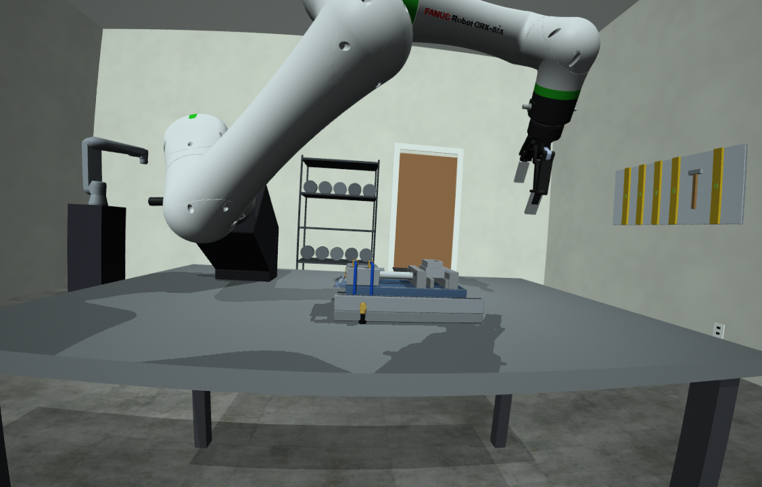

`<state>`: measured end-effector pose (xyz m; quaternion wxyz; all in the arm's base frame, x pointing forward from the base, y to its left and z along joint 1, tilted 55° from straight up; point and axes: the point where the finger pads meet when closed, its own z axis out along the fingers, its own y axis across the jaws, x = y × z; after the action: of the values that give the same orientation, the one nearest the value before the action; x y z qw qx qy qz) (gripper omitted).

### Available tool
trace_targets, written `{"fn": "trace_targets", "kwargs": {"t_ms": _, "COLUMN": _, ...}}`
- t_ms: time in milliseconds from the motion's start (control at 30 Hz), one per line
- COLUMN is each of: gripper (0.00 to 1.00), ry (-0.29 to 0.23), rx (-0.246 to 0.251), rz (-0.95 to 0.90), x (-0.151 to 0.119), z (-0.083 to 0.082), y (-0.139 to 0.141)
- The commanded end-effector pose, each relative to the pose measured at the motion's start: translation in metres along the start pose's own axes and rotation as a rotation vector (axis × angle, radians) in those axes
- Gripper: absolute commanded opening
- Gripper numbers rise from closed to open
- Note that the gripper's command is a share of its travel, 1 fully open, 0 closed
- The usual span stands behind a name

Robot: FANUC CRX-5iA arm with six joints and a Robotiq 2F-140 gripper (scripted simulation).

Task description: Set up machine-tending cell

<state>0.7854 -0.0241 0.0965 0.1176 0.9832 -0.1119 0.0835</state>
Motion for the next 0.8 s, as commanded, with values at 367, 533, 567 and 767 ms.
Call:
{"fn": "trace_targets", "kwargs": {"t_ms": 367, "gripper": 1.0, "ry": -0.104, "rx": -0.065, "rz": -0.047, "x": -0.11, "z": 0.048, "y": -0.096}}
{"fn": "trace_targets", "kwargs": {"t_ms": 533, "gripper": 1.0, "ry": -0.139, "rx": -0.102, "rz": -0.066, "x": -0.158, "z": 0.064, "y": -0.122}}
{"fn": "trace_targets", "kwargs": {"t_ms": 567, "gripper": 1.0, "ry": -0.145, "rx": -0.11, "rz": -0.07, "x": -0.168, "z": 0.068, "y": -0.127}}
{"fn": "trace_targets", "kwargs": {"t_ms": 767, "gripper": 1.0, "ry": -0.173, "rx": -0.155, "rz": -0.089, "x": -0.217, "z": 0.082, "y": -0.145}}
